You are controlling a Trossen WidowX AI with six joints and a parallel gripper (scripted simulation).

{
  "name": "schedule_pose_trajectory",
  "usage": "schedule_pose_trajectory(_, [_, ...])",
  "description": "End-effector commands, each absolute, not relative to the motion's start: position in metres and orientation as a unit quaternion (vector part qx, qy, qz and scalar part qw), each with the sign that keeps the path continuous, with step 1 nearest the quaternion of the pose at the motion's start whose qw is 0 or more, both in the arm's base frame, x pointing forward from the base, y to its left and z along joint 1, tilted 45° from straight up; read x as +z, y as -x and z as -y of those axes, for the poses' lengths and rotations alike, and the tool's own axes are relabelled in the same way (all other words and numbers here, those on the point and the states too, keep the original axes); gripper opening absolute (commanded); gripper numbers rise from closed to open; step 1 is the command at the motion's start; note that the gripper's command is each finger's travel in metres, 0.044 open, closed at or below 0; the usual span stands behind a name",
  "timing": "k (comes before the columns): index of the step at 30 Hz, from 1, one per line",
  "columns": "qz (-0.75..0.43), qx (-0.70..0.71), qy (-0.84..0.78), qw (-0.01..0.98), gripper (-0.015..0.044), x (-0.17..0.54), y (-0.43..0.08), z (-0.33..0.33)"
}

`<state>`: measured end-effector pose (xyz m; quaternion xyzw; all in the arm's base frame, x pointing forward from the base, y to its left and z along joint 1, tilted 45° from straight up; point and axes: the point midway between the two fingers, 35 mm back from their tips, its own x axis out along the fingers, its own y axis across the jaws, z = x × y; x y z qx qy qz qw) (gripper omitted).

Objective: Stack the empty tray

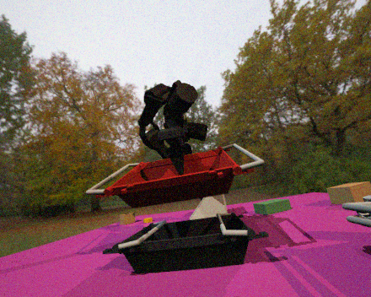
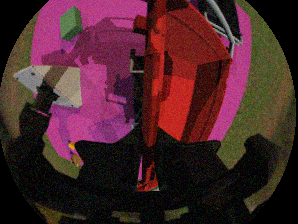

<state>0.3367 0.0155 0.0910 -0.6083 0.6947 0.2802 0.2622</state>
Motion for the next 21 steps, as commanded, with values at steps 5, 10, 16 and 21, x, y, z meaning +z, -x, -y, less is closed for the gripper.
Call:
schedule_pose_trajectory(5, [-0.688, 0.281, 0.615, 0.264, 0.0, 0.0935, -0.3391, -0.0208])
schedule_pose_trajectory(10, [-0.688, 0.281, 0.615, 0.264, 0.0, 0.0935, -0.3391, -0.0208])
schedule_pose_trajectory(16, [-0.688, 0.281, 0.615, 0.264, 0.0, 0.0935, -0.3391, -0.0208])
schedule_pose_trajectory(21, [-0.688, 0.281, 0.615, 0.264, 0.0, 0.094, -0.3408, -0.0201])
